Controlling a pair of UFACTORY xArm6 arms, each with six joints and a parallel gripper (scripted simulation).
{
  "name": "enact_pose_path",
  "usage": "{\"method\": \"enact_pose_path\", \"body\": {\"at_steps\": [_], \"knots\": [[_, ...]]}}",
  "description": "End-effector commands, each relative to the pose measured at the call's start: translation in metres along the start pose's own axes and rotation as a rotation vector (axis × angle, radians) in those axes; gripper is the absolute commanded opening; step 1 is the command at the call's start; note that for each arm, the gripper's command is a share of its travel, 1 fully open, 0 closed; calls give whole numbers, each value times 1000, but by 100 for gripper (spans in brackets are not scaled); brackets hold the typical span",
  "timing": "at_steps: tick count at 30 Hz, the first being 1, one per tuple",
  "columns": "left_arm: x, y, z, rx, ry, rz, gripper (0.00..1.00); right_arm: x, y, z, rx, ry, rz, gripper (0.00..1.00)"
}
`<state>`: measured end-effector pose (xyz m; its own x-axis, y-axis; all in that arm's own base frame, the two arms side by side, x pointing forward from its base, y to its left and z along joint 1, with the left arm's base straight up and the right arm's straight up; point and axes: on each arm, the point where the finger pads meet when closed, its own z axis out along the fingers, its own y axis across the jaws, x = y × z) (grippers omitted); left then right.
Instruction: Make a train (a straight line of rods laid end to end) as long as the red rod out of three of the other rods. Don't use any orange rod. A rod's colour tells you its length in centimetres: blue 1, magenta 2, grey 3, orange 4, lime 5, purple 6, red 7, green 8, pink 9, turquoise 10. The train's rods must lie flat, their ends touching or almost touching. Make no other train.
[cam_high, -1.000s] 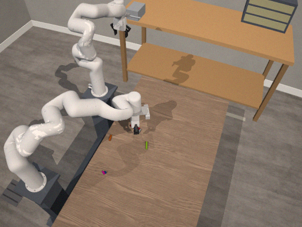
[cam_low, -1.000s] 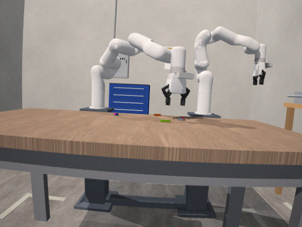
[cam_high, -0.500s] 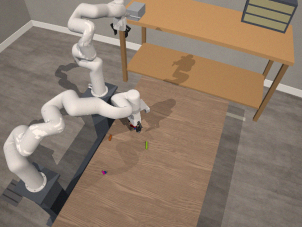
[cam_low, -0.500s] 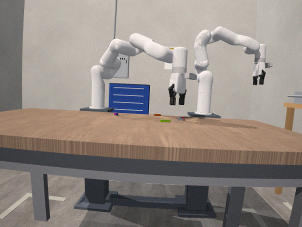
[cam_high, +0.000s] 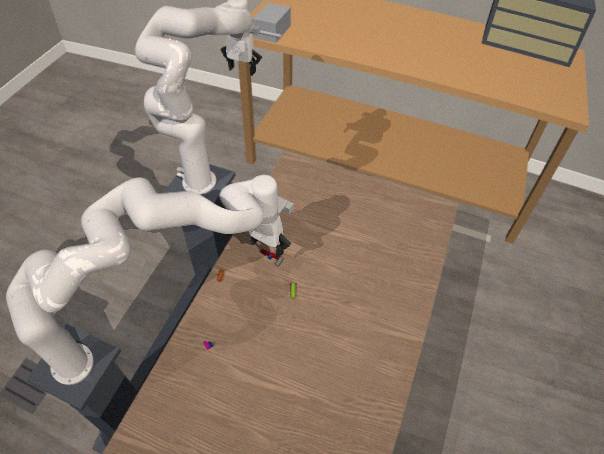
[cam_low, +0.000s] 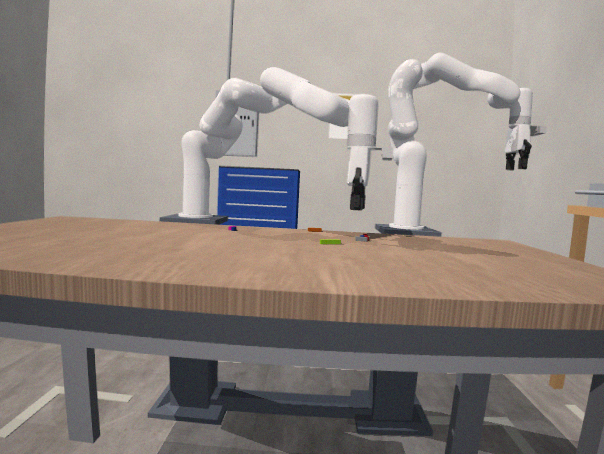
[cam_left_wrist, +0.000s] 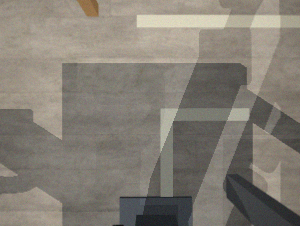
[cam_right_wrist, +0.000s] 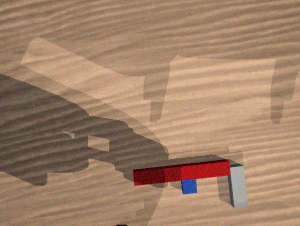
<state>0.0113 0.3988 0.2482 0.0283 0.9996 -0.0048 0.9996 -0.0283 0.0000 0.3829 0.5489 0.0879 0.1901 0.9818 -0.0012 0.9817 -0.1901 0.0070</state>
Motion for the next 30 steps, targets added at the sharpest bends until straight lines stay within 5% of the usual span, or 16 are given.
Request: {"method": "enact_pose_path", "body": {"at_steps": [1,8,9,30], "knots": [[1,0,-2,0,5,0,100,3,-2,-4,3,8,-114,100],[1,0,-2,0,5,0,100,4,-3,-4,3,8,-127,100],[1,0,-2,0,5,0,100,4,-3,-4,3,8,-127,26],[1,0,-2,0,5,0,100,4,-3,-3,3,8,-127,26]]}}
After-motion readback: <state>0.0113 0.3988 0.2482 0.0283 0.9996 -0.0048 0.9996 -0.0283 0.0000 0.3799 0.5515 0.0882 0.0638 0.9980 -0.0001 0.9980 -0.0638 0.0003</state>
